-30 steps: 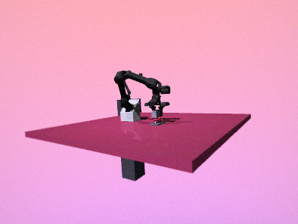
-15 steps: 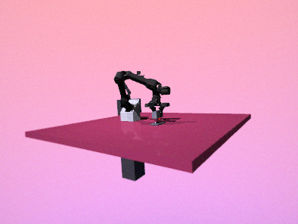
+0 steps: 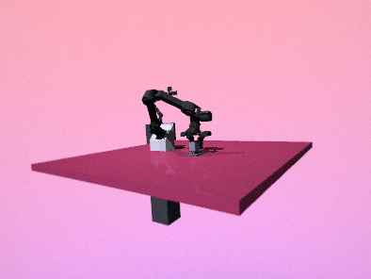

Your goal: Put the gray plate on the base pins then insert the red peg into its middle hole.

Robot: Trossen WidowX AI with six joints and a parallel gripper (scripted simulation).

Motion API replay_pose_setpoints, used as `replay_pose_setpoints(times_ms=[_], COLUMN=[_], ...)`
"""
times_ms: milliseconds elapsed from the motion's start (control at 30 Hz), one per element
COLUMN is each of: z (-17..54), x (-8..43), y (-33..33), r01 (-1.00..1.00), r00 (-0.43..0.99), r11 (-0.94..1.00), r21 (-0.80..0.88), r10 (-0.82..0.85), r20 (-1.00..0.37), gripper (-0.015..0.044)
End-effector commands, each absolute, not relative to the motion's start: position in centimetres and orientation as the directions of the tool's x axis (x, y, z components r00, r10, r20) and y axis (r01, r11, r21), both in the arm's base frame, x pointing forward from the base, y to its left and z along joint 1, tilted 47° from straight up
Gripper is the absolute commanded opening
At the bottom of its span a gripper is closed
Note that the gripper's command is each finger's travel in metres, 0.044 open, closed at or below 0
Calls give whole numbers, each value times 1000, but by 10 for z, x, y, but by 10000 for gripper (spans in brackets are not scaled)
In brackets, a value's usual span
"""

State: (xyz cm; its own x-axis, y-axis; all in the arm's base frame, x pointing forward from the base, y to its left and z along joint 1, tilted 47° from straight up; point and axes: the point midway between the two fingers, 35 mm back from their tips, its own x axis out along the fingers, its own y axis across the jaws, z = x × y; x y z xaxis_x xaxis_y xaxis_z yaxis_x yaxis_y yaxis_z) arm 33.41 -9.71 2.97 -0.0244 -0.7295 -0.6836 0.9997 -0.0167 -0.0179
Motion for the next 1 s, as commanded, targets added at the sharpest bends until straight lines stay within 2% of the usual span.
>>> replay_pose_setpoints(times_ms=[0, 433, 967], z=[25, 23, 23], x=[333, 333, 333], y=[-103, -105, -105], r01=[1000, 1000, 1000], r00=[-28, -26, -26], r11=[-17, -18, -18], r21=[-23, -19, -19], r10=[-733, -730, -730], r20=[-680, -683, -683], gripper=[0, 0, 420])
